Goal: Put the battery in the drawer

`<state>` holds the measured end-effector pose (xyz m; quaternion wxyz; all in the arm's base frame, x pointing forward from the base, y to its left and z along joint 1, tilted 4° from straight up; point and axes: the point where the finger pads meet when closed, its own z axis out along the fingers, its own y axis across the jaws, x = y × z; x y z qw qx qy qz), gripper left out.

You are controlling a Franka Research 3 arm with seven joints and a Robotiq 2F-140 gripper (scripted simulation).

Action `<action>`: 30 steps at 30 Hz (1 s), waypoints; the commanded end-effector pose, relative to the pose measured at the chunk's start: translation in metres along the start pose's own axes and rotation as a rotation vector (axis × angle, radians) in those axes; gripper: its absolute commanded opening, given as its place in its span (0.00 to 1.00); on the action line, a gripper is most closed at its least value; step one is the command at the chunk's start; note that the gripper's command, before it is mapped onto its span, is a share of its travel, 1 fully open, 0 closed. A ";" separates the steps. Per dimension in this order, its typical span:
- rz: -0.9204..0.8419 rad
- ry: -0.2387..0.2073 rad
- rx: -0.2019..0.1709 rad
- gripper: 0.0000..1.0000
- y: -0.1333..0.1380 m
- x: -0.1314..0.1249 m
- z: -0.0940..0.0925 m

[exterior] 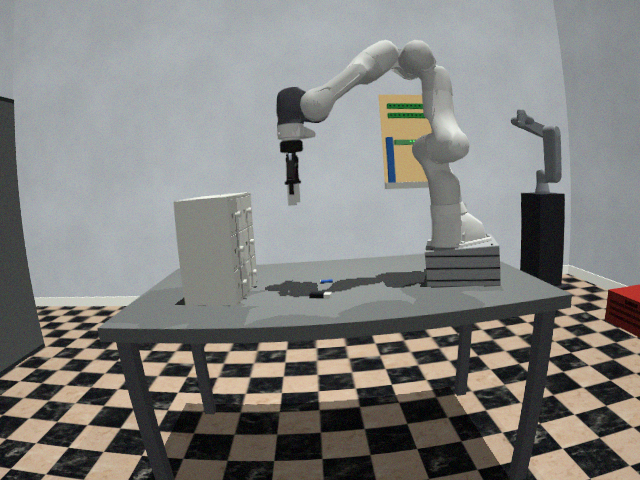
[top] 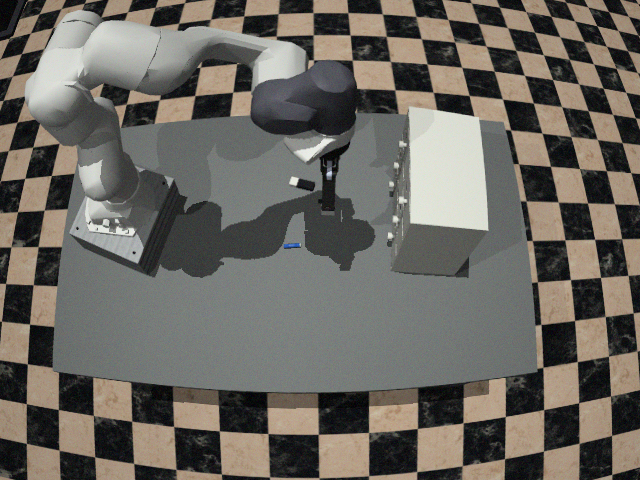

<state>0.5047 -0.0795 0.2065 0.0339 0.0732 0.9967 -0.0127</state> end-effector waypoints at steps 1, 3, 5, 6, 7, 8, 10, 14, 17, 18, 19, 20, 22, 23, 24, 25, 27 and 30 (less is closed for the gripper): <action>-0.225 0.000 -0.002 1.00 0.011 -0.001 -0.004; -0.225 0.000 -0.002 1.00 0.011 -0.001 -0.004; -0.311 0.000 -0.002 1.00 0.015 -0.001 -0.006; -0.311 0.000 -0.002 1.00 0.015 -0.001 -0.006; -0.311 0.000 -0.002 1.00 0.015 -0.001 -0.006; -0.311 0.000 -0.002 1.00 0.015 -0.001 -0.006; -0.409 0.000 -0.002 1.00 0.021 -0.002 -0.007; -0.409 0.000 -0.002 1.00 0.021 -0.002 -0.007; -0.518 0.000 -0.002 1.00 0.027 -0.002 -0.009; -0.518 0.000 -0.002 1.00 0.027 -0.002 -0.009; -0.518 0.000 -0.002 1.00 0.027 -0.002 -0.009; -0.637 0.000 -0.002 1.00 0.034 -0.002 -0.011; -0.637 0.000 -0.002 1.00 0.034 -0.002 -0.011; -0.637 0.000 -0.002 1.00 0.034 -0.002 -0.011; -0.637 0.000 -0.002 1.00 0.034 -0.002 -0.011; -0.637 0.000 -0.002 1.00 0.034 -0.002 -0.011; -0.765 0.000 -0.002 1.00 0.041 -0.002 -0.013; -0.765 0.000 -0.002 1.00 0.041 -0.002 -0.013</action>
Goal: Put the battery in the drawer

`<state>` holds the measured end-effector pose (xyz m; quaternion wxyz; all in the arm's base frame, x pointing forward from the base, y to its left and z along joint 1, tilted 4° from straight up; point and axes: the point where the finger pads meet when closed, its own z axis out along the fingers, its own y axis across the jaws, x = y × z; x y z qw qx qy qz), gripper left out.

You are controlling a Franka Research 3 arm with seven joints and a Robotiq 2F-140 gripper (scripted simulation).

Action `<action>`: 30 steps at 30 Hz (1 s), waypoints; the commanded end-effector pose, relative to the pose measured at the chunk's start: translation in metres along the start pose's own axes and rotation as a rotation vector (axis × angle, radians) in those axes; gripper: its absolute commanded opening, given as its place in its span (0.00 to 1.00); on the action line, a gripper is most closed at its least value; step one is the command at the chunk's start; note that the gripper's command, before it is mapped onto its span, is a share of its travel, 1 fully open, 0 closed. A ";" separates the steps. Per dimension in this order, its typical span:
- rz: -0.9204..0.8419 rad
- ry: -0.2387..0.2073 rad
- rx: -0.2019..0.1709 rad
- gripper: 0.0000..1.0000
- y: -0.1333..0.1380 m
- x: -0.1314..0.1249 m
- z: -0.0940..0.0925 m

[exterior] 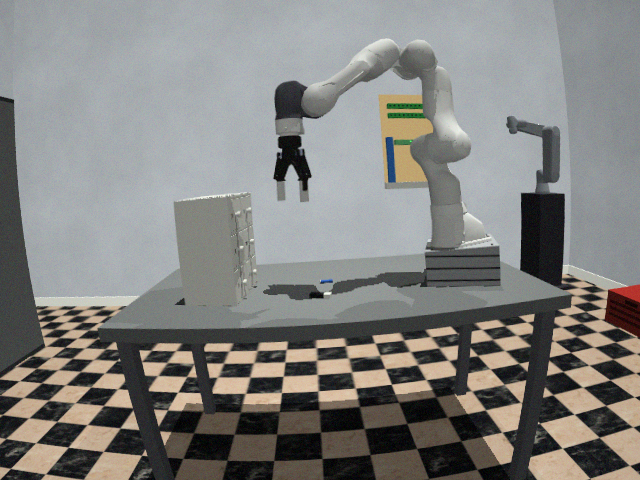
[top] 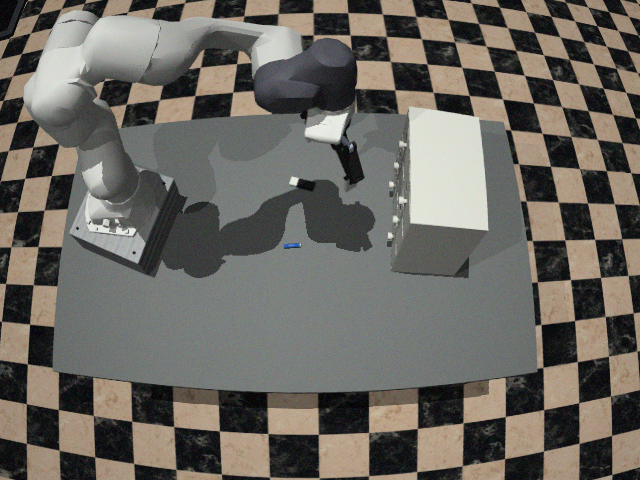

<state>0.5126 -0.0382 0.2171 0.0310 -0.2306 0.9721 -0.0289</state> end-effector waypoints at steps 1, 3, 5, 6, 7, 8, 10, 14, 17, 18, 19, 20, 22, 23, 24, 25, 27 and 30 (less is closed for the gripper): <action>-0.152 0.000 -0.016 1.00 0.000 0.001 -0.002; -0.289 -0.001 -0.016 1.00 0.006 -0.004 -0.004; -0.289 -0.001 -0.016 1.00 0.006 -0.004 -0.004; -0.289 -0.001 -0.016 1.00 0.006 -0.004 -0.004; -0.289 -0.001 -0.016 1.00 0.006 -0.004 -0.004; -0.289 -0.001 -0.016 1.00 0.006 -0.004 -0.004; -0.432 -0.002 -0.016 1.00 0.013 -0.008 -0.006; -0.432 -0.002 -0.016 1.00 0.013 -0.008 -0.006; -0.580 -0.003 -0.016 1.00 0.020 -0.013 -0.009; -0.580 -0.003 -0.016 1.00 0.020 -0.013 -0.009; -0.580 -0.003 -0.016 1.00 0.020 -0.013 -0.009; -0.580 -0.003 -0.016 1.00 0.020 -0.013 -0.009; -0.722 -0.005 -0.015 1.00 0.027 -0.017 -0.012; -0.732 -0.005 -0.016 1.00 0.027 -0.017 -0.012; -0.732 -0.005 -0.016 1.00 0.027 -0.017 -0.012; -0.732 -0.005 -0.016 1.00 0.027 -0.017 -0.012; -0.732 -0.005 -0.016 1.00 0.027 -0.017 -0.012; -0.886 -0.006 -0.015 1.00 0.035 -0.022 -0.014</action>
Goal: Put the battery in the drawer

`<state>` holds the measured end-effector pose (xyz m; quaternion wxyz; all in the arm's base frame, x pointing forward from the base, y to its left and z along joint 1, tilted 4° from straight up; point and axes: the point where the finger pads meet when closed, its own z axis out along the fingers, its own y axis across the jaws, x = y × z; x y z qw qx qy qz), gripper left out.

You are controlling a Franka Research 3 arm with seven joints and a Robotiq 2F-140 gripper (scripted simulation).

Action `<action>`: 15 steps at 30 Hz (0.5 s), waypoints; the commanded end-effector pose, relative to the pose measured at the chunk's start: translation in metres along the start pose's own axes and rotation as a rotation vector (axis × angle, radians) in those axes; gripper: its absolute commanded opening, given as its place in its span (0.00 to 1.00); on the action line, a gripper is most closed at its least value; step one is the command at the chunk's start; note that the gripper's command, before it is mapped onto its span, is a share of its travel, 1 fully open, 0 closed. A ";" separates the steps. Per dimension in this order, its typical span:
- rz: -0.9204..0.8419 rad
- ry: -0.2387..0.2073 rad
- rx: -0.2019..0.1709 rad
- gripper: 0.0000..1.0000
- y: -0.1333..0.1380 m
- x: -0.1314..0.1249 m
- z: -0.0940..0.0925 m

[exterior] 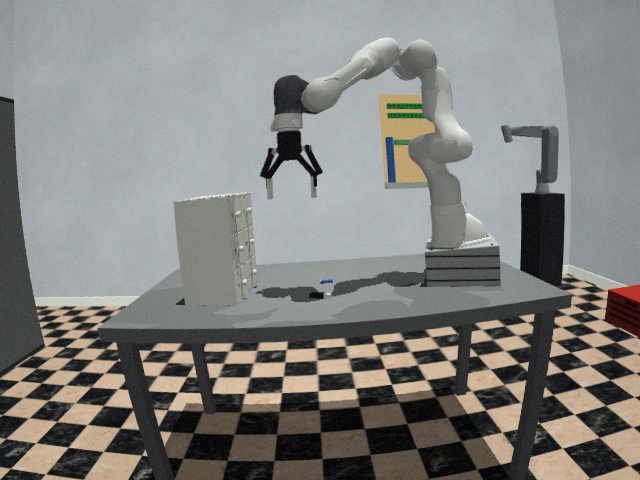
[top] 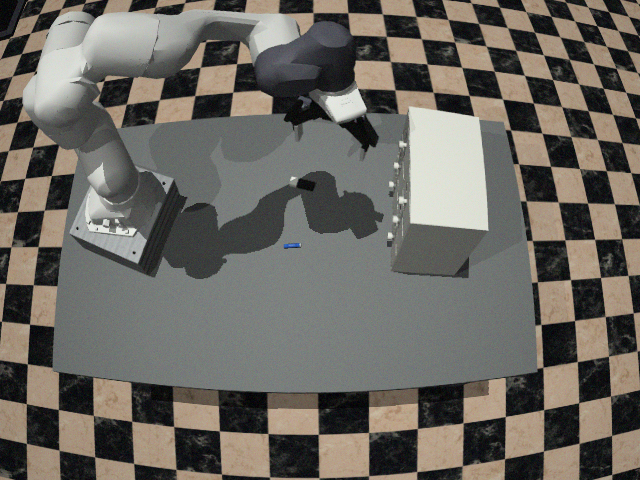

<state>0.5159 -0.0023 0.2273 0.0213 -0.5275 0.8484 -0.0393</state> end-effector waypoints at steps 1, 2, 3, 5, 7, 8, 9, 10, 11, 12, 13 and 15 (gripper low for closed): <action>-0.240 -0.011 -0.017 1.00 0.003 -0.005 -0.003; -0.240 -0.011 -0.017 1.00 0.003 -0.005 -0.003; -0.240 -0.011 -0.017 1.00 0.003 -0.005 -0.003; -0.240 -0.011 -0.017 1.00 0.003 -0.005 -0.003; -0.394 -0.012 -0.016 1.00 0.006 -0.013 -0.005; -0.394 -0.012 -0.016 1.00 0.006 -0.013 -0.005; -0.394 -0.012 -0.016 1.00 0.006 -0.013 -0.005; -0.394 -0.012 -0.016 1.00 0.006 -0.013 -0.005; -0.394 -0.012 -0.016 1.00 0.006 -0.013 -0.005; -0.394 -0.012 -0.016 1.00 0.006 -0.013 -0.005; -0.534 -0.013 -0.015 1.00 0.010 -0.021 -0.008; -0.548 -0.014 -0.015 1.00 0.010 -0.021 -0.008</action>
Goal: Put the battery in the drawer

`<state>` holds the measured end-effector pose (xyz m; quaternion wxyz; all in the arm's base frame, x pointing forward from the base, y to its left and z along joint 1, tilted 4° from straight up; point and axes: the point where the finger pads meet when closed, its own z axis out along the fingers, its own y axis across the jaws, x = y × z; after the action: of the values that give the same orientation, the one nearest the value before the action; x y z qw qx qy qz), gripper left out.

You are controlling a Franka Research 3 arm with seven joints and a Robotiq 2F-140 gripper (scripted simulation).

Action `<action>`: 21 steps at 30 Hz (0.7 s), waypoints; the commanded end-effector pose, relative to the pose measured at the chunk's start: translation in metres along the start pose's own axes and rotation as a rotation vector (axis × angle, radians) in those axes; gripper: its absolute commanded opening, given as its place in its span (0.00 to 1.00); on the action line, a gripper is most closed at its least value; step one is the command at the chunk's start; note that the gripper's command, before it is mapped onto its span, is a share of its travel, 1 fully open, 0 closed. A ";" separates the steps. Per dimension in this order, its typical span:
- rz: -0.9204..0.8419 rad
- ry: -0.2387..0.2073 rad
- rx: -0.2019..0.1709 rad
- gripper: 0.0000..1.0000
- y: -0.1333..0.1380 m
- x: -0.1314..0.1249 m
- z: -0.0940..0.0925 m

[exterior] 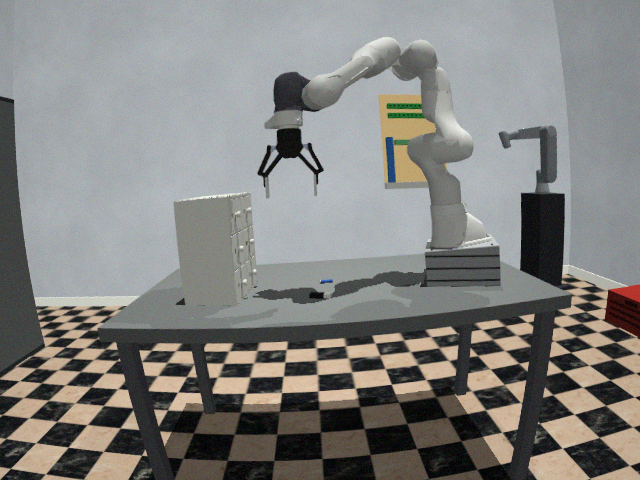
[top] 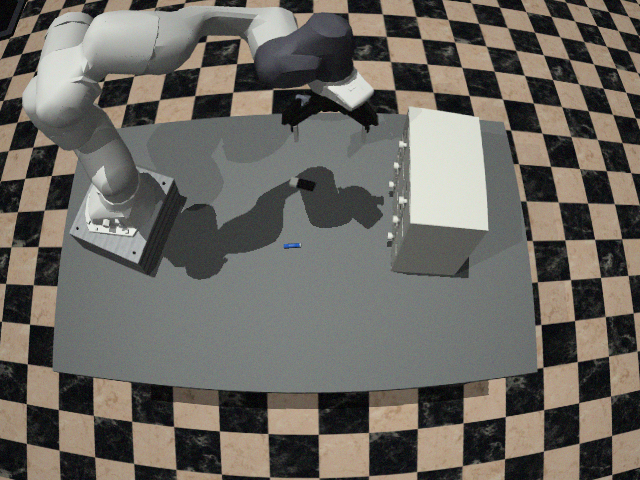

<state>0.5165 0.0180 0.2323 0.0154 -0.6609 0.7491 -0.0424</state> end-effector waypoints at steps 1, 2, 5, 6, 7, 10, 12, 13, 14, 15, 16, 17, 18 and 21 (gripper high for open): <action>-0.214 -0.015 -0.014 1.00 0.001 -0.003 -0.002; -0.214 -0.015 -0.014 1.00 0.001 -0.003 -0.002; -0.355 -0.015 -0.013 1.00 0.002 -0.011 -0.005; -0.355 -0.015 -0.013 1.00 0.002 -0.011 -0.005; -0.355 -0.015 -0.013 1.00 0.002 -0.011 -0.005; -0.365 -0.016 -0.013 1.00 0.002 -0.011 -0.005; -0.511 -0.017 -0.012 1.00 0.003 -0.020 -0.007; -0.511 -0.017 -0.012 1.00 0.003 -0.020 -0.007; -0.511 -0.017 -0.012 1.00 0.003 -0.020 -0.007; -0.511 -0.017 -0.012 1.00 0.003 -0.020 -0.007; -0.511 -0.017 -0.012 1.00 0.003 -0.020 -0.007; -0.511 -0.017 -0.012 1.00 0.003 -0.020 -0.007; -0.511 -0.017 -0.012 1.00 0.003 -0.020 -0.007; -0.651 -0.018 -0.011 1.00 0.004 -0.028 -0.010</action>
<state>0.5165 0.0389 0.2385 0.0075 -0.8039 0.5932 -0.0428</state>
